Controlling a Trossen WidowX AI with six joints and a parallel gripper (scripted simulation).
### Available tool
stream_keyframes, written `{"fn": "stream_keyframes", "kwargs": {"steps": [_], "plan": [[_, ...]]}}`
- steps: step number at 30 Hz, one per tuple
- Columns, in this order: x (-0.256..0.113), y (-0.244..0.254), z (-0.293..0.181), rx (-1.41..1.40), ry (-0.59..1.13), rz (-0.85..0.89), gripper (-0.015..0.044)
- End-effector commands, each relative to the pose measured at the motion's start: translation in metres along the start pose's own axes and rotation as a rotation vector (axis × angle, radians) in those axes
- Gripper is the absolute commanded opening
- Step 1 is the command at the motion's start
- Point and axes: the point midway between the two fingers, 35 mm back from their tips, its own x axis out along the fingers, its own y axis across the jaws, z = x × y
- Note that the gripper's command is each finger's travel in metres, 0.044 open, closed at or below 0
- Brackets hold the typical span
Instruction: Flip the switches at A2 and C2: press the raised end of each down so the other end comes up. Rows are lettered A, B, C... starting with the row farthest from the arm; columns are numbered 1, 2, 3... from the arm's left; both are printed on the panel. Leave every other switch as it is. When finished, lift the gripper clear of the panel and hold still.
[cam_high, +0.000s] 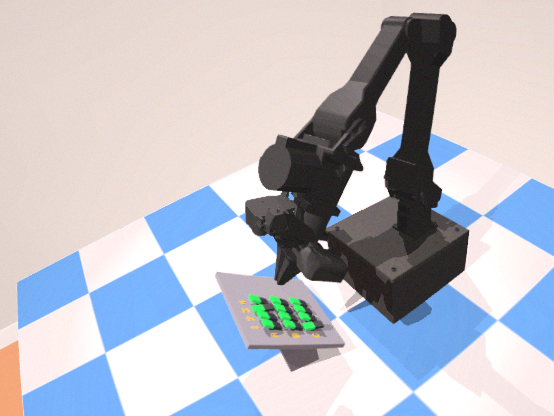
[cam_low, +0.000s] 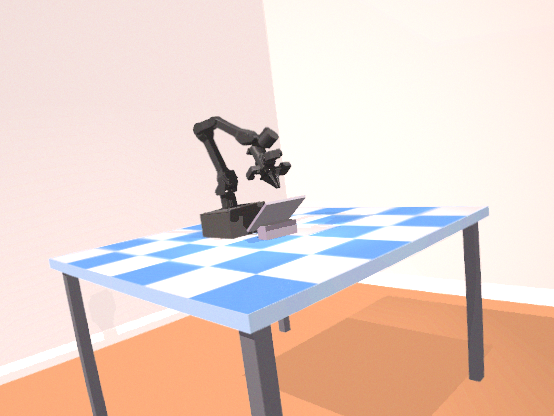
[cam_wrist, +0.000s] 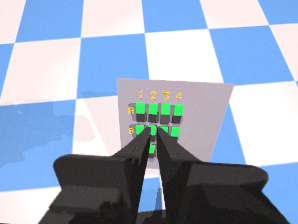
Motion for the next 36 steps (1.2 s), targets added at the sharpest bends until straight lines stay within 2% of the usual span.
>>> {"fn": "stream_keyframes", "kwargs": {"steps": [1,5,26,36], "plan": [[0.016,0.0,0.001,-0.003,0.011,0.003,0.0],[0.038,0.0,0.001,-0.004,0.025,0.004,0.0],[0.062,0.0,0.001,-0.004,0.025,0.003,0.0],[0.062,0.0,0.001,-0.004,0.025,0.003,0.0]]}}
